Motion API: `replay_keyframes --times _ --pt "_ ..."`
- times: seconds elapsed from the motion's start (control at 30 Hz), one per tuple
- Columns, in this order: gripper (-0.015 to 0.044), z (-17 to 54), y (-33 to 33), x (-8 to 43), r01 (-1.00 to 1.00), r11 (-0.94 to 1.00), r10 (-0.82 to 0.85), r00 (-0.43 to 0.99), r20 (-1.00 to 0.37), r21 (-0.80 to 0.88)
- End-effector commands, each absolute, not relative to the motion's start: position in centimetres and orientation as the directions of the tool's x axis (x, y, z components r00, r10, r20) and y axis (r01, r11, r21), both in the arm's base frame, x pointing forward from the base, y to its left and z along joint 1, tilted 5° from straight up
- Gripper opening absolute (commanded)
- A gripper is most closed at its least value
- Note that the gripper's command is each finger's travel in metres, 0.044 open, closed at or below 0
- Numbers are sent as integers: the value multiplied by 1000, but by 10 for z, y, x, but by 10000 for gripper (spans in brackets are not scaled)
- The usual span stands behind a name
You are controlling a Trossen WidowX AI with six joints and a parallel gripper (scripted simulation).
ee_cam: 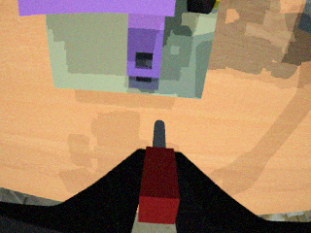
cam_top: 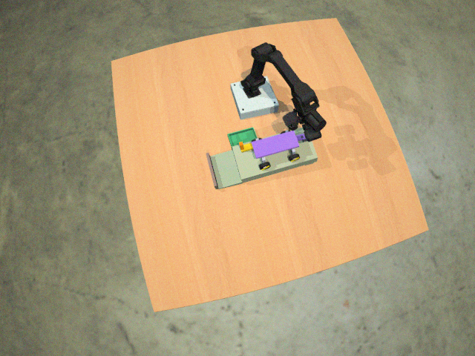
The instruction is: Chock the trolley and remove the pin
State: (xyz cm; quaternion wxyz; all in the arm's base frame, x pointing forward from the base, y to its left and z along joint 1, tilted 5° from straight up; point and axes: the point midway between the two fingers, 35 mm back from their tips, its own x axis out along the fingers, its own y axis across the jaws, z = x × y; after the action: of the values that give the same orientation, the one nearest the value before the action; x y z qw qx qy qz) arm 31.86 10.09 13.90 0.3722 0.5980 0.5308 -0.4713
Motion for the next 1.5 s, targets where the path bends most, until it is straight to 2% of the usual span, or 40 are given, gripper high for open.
replay_keyframes --times 0.0,0.5,0.67,1.47 --pt "0 139 103 307 985 -161 287 -8 -958 -56" --pt "0 140 114 253 985 -161 288 -12 -957 -61" --pt "0 140 114 250 985 -161 288 -12 -957 -61" --pt "0 127 19 241 985 -161 280 -13 -960 -60"
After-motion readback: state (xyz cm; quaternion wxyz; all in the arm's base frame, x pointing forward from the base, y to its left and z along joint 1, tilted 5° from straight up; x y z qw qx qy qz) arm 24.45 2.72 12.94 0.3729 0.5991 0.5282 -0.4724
